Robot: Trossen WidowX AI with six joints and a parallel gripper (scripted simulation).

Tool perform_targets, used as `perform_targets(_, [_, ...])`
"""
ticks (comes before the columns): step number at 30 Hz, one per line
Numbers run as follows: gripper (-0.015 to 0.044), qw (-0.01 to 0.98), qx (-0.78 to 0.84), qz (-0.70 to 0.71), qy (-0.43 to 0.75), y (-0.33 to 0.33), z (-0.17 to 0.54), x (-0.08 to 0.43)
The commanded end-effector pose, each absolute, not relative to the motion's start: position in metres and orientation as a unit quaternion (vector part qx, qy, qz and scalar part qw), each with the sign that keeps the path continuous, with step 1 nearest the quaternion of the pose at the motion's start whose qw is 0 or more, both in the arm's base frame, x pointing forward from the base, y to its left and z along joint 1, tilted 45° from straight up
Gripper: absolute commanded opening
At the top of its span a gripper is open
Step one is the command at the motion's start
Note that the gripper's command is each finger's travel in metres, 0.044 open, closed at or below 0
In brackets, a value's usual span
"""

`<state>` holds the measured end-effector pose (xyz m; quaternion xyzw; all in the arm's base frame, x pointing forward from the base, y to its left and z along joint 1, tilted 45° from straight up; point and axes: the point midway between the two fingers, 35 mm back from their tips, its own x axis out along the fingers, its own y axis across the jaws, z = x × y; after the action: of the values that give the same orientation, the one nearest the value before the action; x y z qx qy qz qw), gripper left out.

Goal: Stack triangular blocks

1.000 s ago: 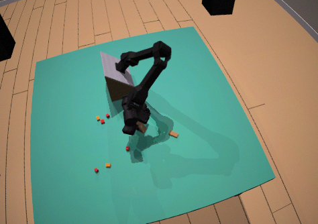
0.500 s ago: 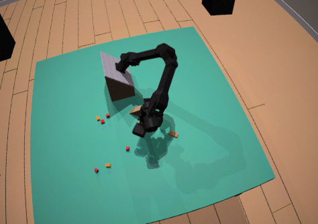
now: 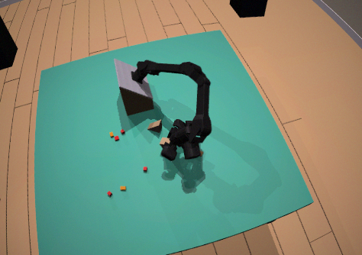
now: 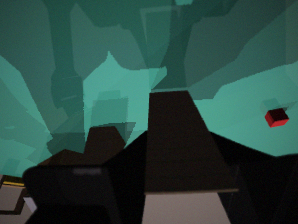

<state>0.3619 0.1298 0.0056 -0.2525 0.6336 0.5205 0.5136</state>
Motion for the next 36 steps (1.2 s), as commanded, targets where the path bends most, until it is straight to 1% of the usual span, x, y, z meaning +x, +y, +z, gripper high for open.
perform_targets(1, [0.0, 0.478, -0.282, 0.504, 0.662, 0.136, 0.009, 0.365])
perform_targets(2, [0.0, 0.471, -0.287, 0.501, 0.667, 0.137, 0.009, 0.366])
perform_targets(3, [0.0026, 0.498, -0.265, 0.515, 0.645, 0.133, 0.007, 0.364])
perform_targets(19, [0.044, 0.498, -0.265, 0.515, 0.645, 0.133, 0.007, 0.364])
perform_targets(27, [0.044, 0.499, -0.265, 0.515, 0.645, 0.131, 0.009, 0.364])
perform_targets(29, [0.044, 0.501, -0.267, 0.513, 0.644, 0.118, 0.022, 0.367])
perform_targets(33, [0.044, 0.508, -0.27, 0.507, 0.641, 0.069, 0.069, 0.37])
perform_targets(36, [0.044, 0.509, -0.271, 0.506, 0.641, 0.06, 0.077, 0.369])
